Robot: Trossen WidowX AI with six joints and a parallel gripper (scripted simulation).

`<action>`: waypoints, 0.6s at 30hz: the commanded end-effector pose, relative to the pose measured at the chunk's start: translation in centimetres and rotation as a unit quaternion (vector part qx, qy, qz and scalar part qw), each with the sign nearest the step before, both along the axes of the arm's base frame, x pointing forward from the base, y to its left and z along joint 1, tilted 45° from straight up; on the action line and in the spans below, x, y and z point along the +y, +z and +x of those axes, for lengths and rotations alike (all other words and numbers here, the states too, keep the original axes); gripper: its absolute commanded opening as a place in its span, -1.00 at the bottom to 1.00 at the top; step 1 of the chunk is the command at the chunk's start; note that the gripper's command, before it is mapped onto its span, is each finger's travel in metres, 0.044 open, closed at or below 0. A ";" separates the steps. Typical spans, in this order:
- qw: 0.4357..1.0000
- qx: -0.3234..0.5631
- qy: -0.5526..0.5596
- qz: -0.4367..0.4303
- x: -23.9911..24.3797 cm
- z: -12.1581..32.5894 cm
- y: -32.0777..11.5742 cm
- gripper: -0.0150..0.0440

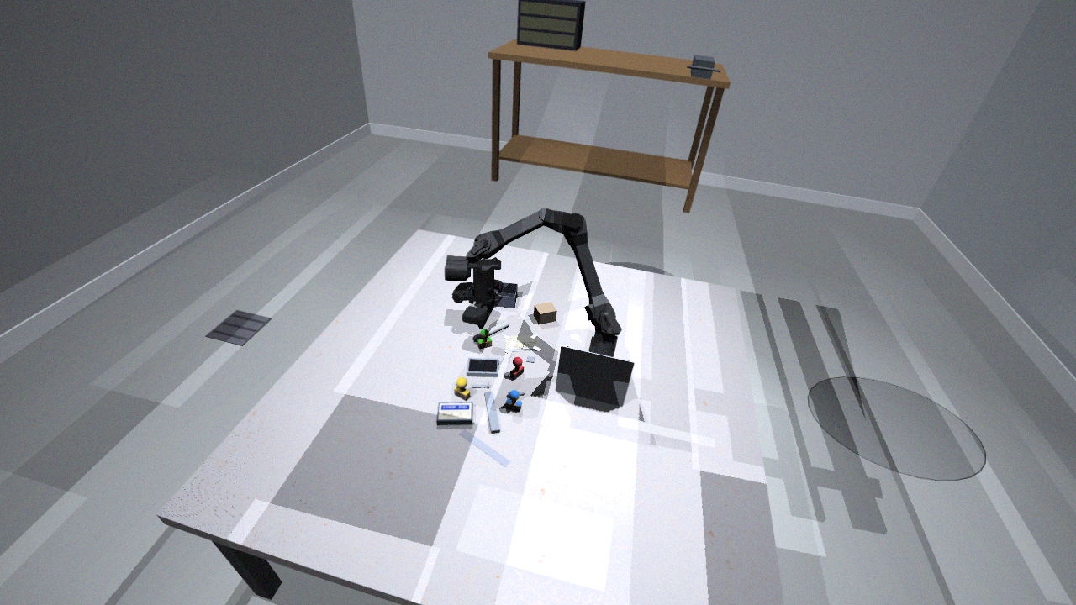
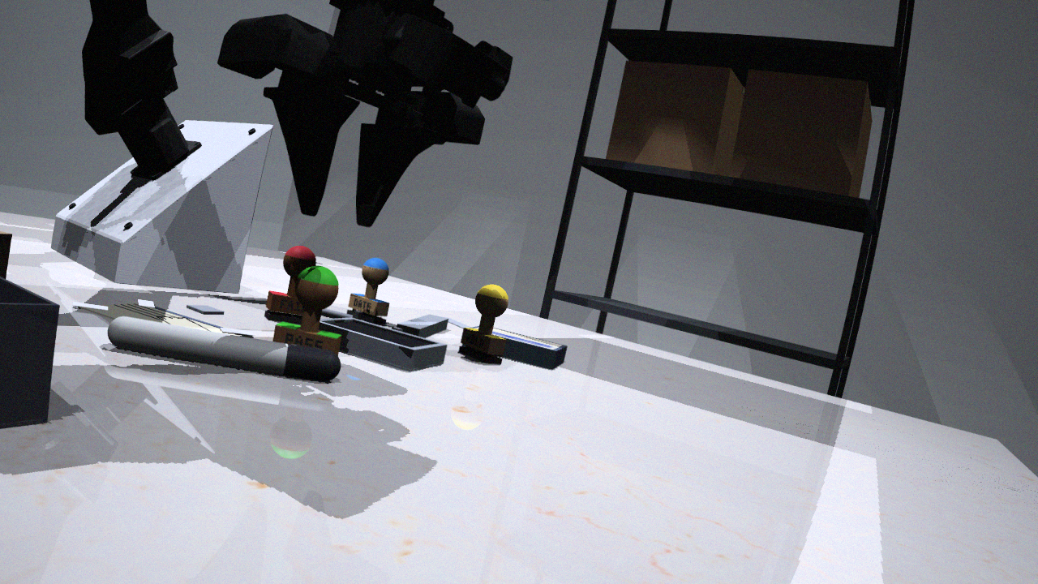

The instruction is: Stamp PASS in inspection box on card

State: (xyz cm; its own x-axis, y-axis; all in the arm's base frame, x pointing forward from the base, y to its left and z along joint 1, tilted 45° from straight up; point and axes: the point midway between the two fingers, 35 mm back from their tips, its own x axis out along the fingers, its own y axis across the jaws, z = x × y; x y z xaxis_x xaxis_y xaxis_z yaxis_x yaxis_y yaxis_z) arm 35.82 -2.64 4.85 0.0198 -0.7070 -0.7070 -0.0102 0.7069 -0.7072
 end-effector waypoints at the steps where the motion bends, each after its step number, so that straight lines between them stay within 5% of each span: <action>1: 1.000 0.001 -0.002 -0.002 -0.7 0.0 -0.3 0.25; 18: 1.000 0.001 -0.002 -0.002 -2.7 0.1 -2.3 0.25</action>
State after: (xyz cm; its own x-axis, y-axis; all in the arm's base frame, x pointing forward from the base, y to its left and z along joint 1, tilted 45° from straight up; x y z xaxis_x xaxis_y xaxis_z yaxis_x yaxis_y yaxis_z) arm 36.14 -4.60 3.33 0.0289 -0.7053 -0.7083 -0.0007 0.7086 -0.7057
